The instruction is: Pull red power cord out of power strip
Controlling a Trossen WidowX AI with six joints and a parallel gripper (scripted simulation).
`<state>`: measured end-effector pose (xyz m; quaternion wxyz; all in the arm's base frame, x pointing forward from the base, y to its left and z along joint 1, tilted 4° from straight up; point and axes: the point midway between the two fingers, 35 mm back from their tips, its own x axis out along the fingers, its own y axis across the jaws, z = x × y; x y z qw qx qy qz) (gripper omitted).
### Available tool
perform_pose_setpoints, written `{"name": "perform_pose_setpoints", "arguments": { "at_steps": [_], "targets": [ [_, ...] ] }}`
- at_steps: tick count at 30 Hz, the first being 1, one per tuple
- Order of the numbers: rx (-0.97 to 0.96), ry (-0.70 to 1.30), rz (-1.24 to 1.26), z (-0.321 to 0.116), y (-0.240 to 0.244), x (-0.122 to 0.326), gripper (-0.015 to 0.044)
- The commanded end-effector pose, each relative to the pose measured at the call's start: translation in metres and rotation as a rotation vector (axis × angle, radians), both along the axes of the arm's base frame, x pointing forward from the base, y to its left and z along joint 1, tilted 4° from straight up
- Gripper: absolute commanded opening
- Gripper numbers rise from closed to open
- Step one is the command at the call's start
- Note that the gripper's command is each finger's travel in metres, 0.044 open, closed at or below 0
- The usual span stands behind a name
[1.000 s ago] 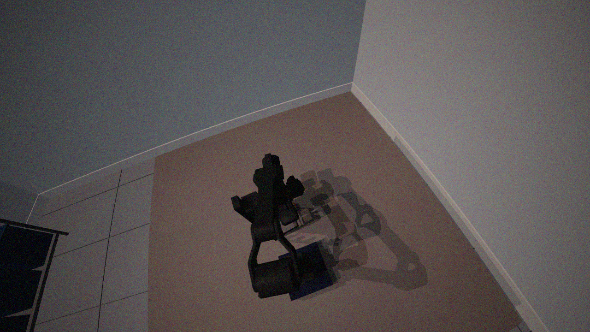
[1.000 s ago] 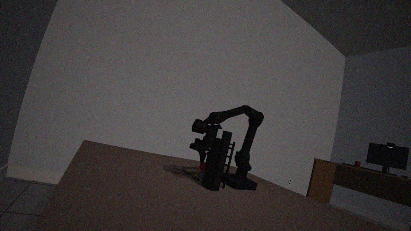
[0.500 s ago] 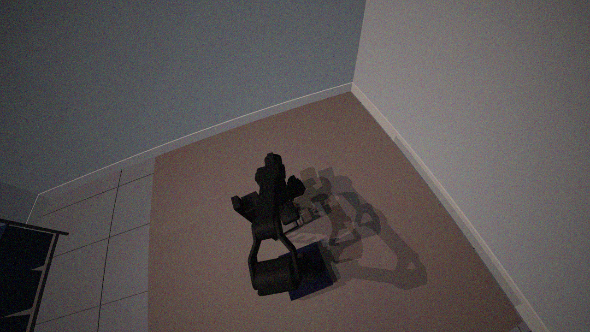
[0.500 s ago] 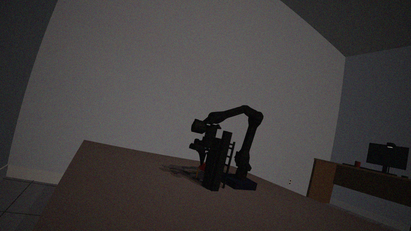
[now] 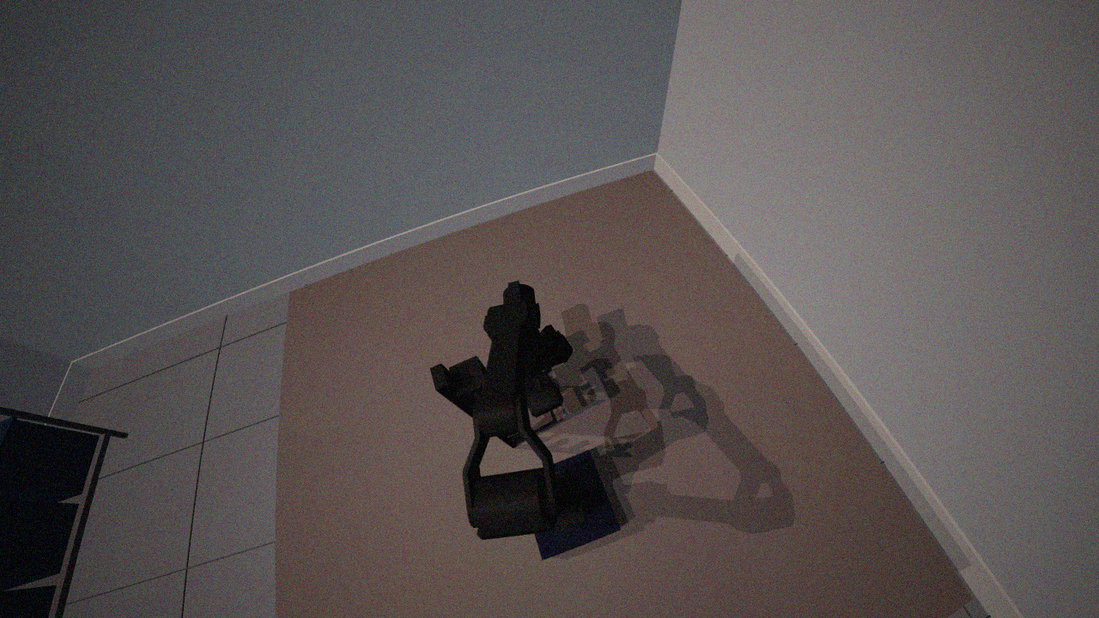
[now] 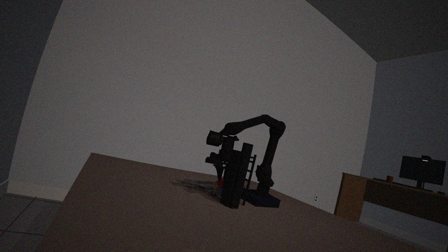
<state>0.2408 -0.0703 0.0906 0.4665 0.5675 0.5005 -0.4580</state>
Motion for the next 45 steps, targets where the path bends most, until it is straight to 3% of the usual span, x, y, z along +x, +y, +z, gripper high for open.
{"name": "perform_pose_setpoints", "arguments": {
  "at_steps": [1,8,21,25,30,45],
  "targets": [
    [-0.095,0.009,-0.042,0.002,-0.036,-0.004,0.0000],
    [-0.096,0.009,-0.043,0.002,-0.047,-0.007,0.0000],
    [-0.093,0.009,-0.045,0.000,-0.036,-0.006,0.0341],
    [-0.095,0.009,-0.045,0.003,-0.053,-0.007,0.0440],
    [-0.099,0.010,-0.045,0.009,-0.094,-0.013,0.0440],
    [-0.099,0.010,-0.045,0.009,-0.096,-0.013,0.0440]
  ]
}}
